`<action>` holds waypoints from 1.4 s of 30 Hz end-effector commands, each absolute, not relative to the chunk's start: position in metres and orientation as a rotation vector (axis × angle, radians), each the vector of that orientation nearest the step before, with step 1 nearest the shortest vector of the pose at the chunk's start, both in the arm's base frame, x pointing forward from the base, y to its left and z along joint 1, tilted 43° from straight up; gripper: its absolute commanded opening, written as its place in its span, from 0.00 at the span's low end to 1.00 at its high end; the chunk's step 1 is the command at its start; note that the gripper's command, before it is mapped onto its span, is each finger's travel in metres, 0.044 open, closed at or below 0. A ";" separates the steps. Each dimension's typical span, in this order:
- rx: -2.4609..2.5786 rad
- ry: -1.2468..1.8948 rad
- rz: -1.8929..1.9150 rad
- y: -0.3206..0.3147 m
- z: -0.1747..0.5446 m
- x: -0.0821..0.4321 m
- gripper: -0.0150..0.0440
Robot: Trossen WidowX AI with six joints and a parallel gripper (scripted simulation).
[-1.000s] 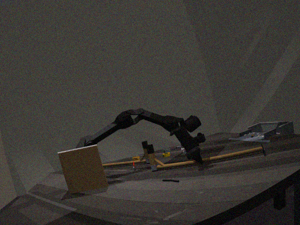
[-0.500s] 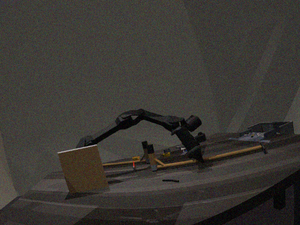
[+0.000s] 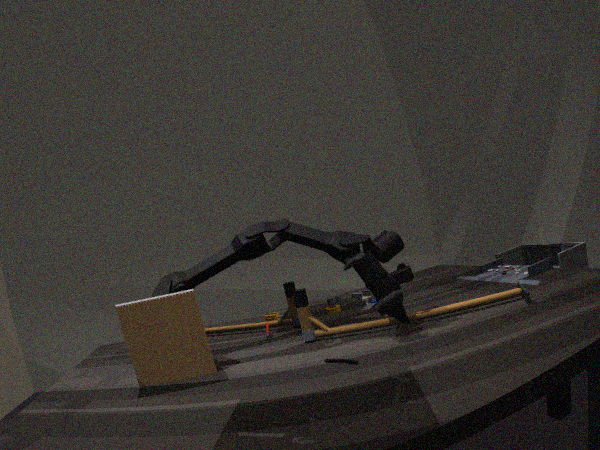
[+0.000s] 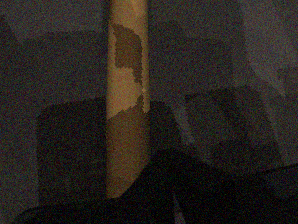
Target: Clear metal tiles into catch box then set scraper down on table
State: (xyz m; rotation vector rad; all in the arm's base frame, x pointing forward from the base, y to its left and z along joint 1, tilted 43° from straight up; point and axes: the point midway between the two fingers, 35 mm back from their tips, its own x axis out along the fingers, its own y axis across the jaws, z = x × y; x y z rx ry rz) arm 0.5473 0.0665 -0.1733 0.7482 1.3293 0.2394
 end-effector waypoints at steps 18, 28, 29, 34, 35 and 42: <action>0.747 1.329 0.239 0.057 -0.151 0.557 0.25; 0.745 1.329 0.238 0.032 -0.122 0.562 0.25; 0.745 1.329 0.238 0.029 -0.119 0.563 0.25; 0.745 1.328 0.238 0.016 -0.104 0.564 0.25; 0.745 1.328 0.238 0.013 -0.101 0.564 0.25; 0.744 1.330 0.239 0.007 -0.094 0.564 0.25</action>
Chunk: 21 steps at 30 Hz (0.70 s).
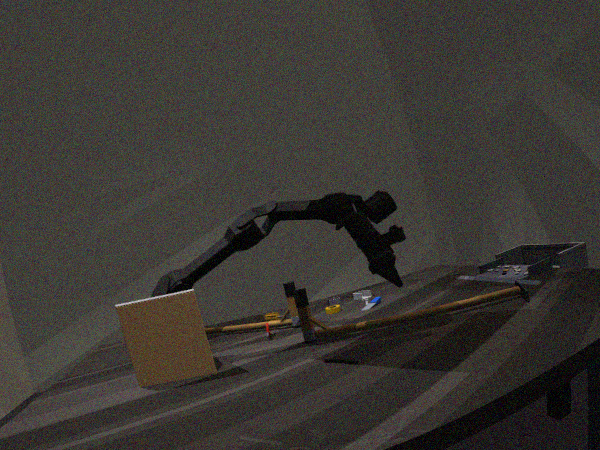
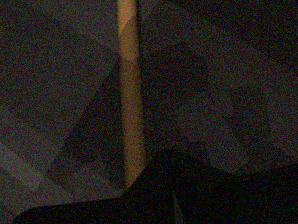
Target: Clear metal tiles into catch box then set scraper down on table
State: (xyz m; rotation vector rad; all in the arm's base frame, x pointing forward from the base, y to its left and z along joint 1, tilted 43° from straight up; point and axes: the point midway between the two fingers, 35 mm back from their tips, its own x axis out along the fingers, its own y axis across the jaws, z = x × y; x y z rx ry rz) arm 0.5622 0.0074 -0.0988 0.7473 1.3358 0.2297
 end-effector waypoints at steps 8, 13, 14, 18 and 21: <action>0.697 1.395 0.319 -0.010 -0.093 0.539 0.25; 0.674 1.432 0.381 -0.020 -0.090 0.522 0.25; 0.670 1.439 0.394 -0.022 -0.089 0.518 0.25; 0.662 1.453 0.427 -0.027 -0.087 0.510 0.25; 0.663 1.454 0.426 -0.025 -0.089 0.510 0.25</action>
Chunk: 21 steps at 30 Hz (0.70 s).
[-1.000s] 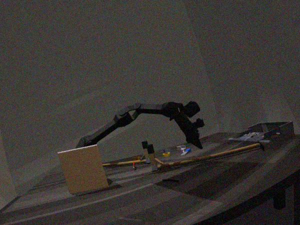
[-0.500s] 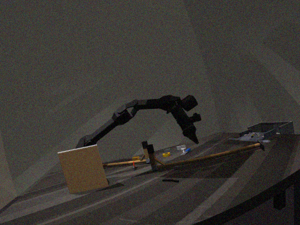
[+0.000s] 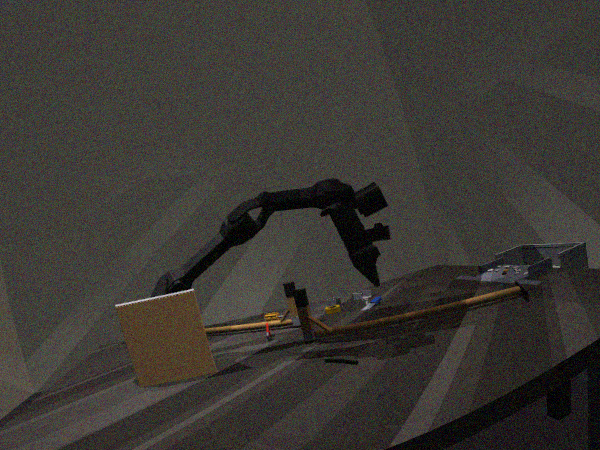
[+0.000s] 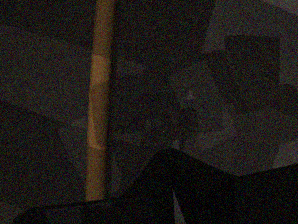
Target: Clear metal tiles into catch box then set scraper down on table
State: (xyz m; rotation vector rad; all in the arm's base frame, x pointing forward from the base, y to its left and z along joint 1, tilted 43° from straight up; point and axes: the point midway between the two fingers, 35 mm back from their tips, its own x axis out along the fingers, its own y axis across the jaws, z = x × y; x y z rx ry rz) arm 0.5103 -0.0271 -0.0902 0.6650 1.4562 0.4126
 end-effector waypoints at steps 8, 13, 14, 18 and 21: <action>0.664 1.460 0.425 -0.012 -0.104 0.509 0.25; 0.664 1.464 0.425 -0.004 -0.114 0.508 0.25; 0.665 1.465 0.424 -0.002 -0.116 0.508 0.25; 0.665 1.468 0.424 0.005 -0.123 0.507 0.25; 0.666 1.470 0.424 0.010 -0.129 0.505 0.25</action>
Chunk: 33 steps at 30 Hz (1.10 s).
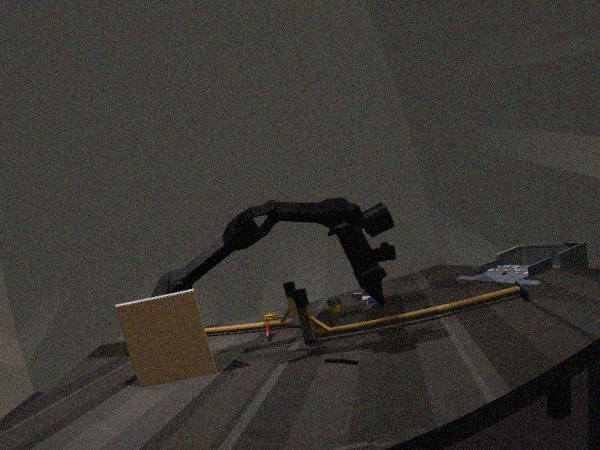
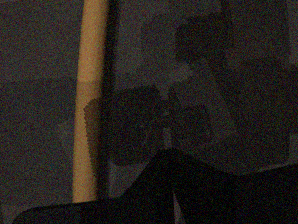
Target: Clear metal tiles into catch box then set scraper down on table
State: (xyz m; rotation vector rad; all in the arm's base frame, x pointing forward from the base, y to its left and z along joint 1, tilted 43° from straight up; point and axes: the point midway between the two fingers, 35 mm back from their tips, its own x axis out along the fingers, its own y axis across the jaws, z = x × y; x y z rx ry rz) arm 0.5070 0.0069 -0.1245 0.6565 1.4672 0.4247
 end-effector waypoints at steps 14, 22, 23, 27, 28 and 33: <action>0.669 1.482 0.422 0.035 -0.155 0.498 0.25; 0.671 1.488 0.422 0.049 -0.170 0.492 0.25; 0.671 1.489 0.422 0.050 -0.171 0.491 0.25; 0.671 1.489 0.422 0.051 -0.171 0.492 0.25; 0.671 1.489 0.422 0.052 -0.170 0.492 0.25; 0.671 1.489 0.421 0.055 -0.168 0.495 0.25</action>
